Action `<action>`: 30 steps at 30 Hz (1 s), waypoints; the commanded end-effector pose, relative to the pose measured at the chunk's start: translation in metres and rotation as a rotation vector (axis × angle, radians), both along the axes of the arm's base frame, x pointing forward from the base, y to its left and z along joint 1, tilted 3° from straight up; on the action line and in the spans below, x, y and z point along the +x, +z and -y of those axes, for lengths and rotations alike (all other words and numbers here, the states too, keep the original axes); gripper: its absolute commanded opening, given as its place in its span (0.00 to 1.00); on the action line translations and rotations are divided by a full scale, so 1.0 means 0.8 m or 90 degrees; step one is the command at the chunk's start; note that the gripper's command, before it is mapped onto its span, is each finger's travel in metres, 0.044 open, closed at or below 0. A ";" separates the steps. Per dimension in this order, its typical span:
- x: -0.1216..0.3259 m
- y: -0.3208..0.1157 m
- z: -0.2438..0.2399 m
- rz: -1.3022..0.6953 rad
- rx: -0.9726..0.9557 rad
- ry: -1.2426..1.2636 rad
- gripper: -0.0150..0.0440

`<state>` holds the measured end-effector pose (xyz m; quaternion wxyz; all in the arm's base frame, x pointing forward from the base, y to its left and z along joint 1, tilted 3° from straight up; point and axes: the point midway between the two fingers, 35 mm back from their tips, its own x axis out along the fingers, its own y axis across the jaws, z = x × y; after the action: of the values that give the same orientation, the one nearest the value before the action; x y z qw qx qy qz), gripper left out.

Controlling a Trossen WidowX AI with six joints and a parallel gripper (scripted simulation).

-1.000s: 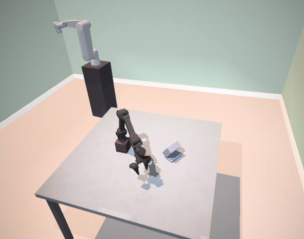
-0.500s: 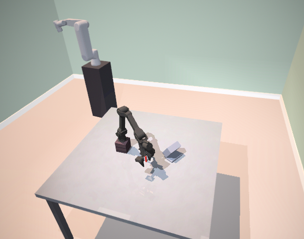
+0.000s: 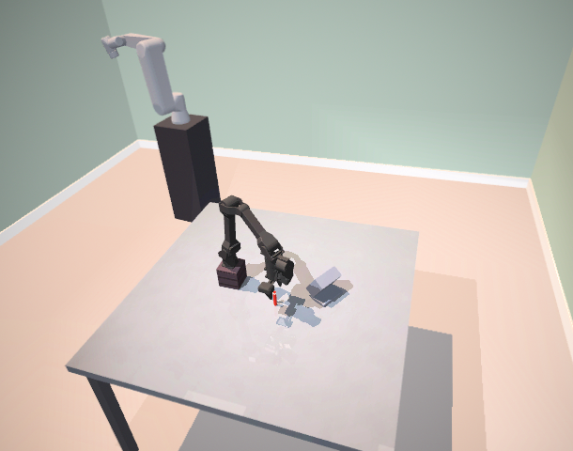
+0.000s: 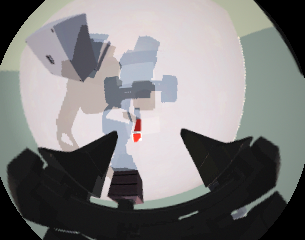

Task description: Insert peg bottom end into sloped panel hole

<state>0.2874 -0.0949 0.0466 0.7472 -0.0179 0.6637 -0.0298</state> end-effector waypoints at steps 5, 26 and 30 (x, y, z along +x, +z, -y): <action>-0.019 0.000 -0.024 -0.036 0.018 0.015 1.00; -0.015 -0.038 -0.022 -0.036 0.018 0.015 1.00; -0.014 -0.046 -0.022 -0.036 0.018 0.015 1.00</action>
<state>0.2765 -0.0782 0.0181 0.7302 -0.0203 0.6828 -0.0126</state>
